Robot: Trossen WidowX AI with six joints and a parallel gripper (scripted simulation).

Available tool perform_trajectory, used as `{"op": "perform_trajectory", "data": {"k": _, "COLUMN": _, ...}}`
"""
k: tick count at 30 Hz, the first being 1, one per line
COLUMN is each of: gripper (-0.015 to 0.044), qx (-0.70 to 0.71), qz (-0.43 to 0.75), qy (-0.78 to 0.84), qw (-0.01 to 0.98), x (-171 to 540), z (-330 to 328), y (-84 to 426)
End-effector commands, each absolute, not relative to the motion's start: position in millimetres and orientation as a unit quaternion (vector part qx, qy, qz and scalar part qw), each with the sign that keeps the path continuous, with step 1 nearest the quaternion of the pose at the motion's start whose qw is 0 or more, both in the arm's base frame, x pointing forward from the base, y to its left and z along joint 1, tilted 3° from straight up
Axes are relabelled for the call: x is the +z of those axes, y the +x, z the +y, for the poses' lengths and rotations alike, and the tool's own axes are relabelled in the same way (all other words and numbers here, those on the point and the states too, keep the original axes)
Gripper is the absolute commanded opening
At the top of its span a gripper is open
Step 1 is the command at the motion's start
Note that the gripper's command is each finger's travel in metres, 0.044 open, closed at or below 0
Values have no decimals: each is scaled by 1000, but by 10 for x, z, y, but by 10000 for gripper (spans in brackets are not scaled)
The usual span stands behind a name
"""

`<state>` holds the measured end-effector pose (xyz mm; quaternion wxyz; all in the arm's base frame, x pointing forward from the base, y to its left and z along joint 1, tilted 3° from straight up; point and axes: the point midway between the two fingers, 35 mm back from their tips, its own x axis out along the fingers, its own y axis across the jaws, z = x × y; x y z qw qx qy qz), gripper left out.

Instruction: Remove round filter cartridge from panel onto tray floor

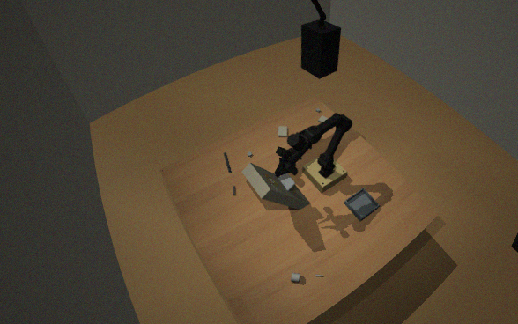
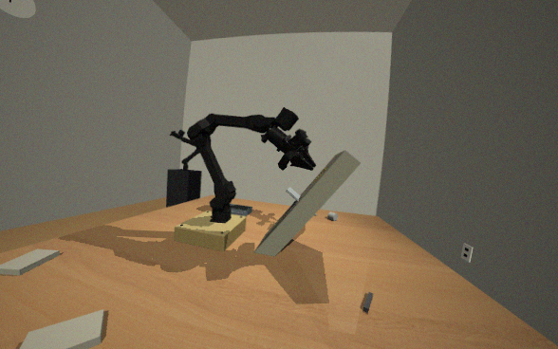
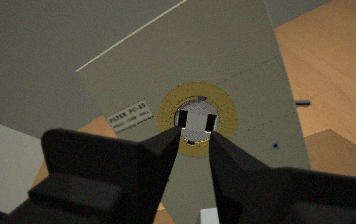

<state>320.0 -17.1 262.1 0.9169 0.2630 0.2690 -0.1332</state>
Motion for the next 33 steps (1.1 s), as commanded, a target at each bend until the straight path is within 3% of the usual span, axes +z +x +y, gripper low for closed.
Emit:
{"op": "perform_trajectory", "data": {"k": 1, "gripper": 111, "qx": -131, "qz": 273, "qy": 262, "qw": 916, "x": 2564, "z": -170, "y": 3256}}
{"op": "perform_trajectory", "data": {"k": 33, "gripper": 111, "qx": -131, "qz": 272, "qy": 262, "qw": 917, "x": 2448, "z": -186, "y": 3414}}
